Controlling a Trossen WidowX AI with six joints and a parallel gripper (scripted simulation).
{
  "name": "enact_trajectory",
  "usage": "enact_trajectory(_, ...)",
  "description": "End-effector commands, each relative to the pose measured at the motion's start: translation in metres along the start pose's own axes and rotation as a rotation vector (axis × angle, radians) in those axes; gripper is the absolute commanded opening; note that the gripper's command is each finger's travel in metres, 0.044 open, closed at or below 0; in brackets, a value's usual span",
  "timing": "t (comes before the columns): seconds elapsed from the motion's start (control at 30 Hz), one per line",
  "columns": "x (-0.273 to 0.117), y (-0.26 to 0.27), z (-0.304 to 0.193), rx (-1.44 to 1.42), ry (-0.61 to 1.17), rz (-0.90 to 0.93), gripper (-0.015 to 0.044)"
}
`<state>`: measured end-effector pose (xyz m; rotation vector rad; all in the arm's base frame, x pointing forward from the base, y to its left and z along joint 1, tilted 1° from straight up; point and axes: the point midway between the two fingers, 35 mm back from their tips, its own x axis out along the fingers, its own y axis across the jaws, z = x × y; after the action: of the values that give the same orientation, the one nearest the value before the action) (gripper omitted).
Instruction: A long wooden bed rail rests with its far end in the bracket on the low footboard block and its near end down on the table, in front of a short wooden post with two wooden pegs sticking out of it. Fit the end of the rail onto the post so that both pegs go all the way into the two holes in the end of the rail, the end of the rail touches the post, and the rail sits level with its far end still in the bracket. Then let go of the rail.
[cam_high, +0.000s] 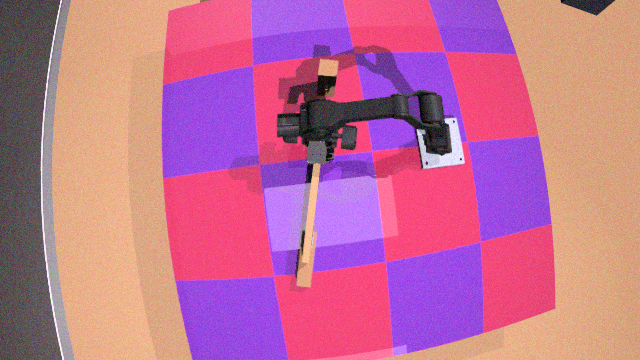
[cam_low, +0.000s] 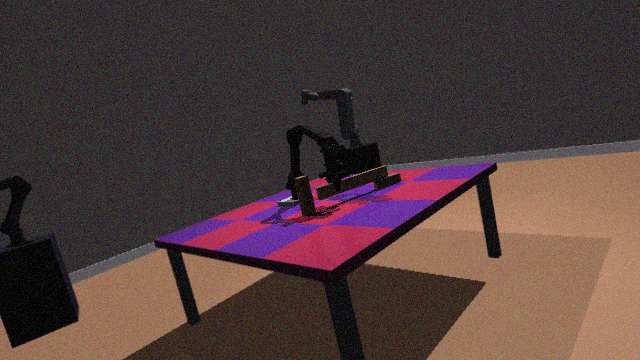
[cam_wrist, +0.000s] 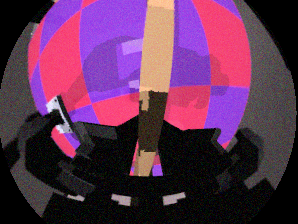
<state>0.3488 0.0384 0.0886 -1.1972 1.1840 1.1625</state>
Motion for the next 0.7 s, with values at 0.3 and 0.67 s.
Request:
enact_trajectory(0.3, -0.0016, -0.0003, -0.0038, 0.000, -0.002, -0.007, 0.0000)
enact_trajectory(0.67, -0.0025, -0.0005, -0.0072, 0.000, -0.002, -0.007, 0.0000)
